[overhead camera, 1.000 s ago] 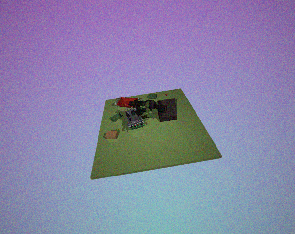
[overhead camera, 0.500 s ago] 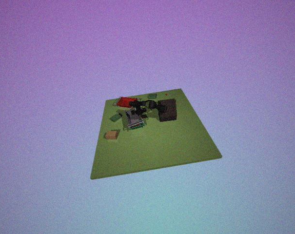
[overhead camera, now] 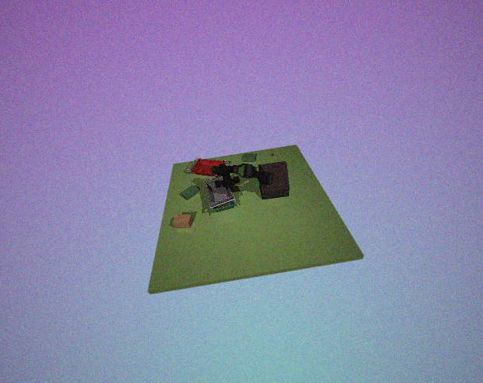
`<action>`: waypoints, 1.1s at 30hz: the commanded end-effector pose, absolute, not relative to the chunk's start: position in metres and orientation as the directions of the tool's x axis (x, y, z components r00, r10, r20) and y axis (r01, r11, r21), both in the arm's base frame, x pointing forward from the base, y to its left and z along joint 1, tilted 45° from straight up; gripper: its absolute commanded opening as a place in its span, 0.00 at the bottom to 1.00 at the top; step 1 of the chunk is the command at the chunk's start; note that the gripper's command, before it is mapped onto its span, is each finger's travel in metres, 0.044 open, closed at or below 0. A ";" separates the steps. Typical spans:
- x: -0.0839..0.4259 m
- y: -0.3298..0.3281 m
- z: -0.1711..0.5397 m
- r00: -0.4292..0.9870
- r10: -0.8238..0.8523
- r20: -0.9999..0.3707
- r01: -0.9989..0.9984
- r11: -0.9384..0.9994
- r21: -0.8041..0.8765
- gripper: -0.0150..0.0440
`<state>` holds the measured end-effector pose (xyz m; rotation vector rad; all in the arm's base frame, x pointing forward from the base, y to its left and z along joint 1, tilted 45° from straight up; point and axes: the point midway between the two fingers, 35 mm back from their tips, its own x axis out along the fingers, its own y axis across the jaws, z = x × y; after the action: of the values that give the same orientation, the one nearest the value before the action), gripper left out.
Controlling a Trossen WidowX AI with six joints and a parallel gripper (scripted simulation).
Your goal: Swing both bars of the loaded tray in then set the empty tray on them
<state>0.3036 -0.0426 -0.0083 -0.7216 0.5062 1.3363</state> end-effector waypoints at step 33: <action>0.297 -0.029 -0.019 0.144 0.692 -0.708 -0.988 0.055 -0.147 0.25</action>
<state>0.3034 -0.0382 -0.0134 -0.7245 0.5054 1.3326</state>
